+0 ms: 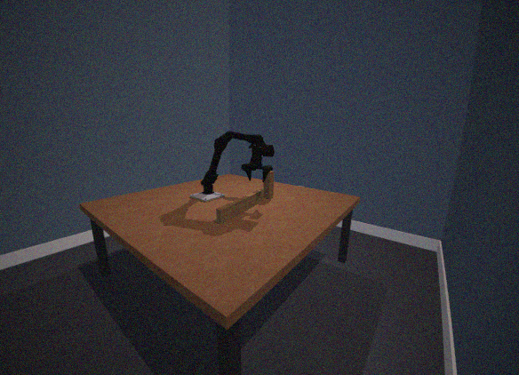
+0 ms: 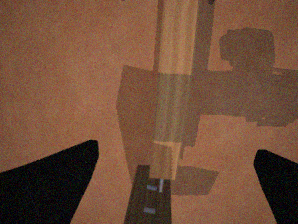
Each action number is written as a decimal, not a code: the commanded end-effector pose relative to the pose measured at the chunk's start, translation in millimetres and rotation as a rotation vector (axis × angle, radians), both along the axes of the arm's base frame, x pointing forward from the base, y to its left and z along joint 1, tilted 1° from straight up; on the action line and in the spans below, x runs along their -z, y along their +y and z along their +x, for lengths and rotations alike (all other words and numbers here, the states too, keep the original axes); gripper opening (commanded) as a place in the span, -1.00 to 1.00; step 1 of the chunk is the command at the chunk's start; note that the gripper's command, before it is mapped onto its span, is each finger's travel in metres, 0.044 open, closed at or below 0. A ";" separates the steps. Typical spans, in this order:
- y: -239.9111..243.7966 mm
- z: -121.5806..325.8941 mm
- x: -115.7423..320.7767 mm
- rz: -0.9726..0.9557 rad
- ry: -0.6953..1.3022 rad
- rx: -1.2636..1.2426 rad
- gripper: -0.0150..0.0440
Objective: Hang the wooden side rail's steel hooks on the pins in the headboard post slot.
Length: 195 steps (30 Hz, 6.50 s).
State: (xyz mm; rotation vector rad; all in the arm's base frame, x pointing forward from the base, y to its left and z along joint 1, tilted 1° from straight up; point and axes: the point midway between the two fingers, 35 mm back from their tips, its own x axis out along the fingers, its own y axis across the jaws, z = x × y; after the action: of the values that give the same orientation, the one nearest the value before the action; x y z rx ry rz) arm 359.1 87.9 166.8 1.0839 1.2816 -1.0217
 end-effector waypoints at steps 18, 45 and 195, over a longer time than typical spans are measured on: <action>0.3 4.0 48.1 -0.011 0.000 0.032 1.00; 0.8 7.0 85.8 -0.011 0.000 0.032 1.00; 1.0 -5.6 109.6 -0.003 0.004 0.268 -0.49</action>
State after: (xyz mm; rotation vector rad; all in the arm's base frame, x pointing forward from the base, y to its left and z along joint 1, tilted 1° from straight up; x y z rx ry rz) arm 352.3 88.7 53.4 1.2619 1.1671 -1.2178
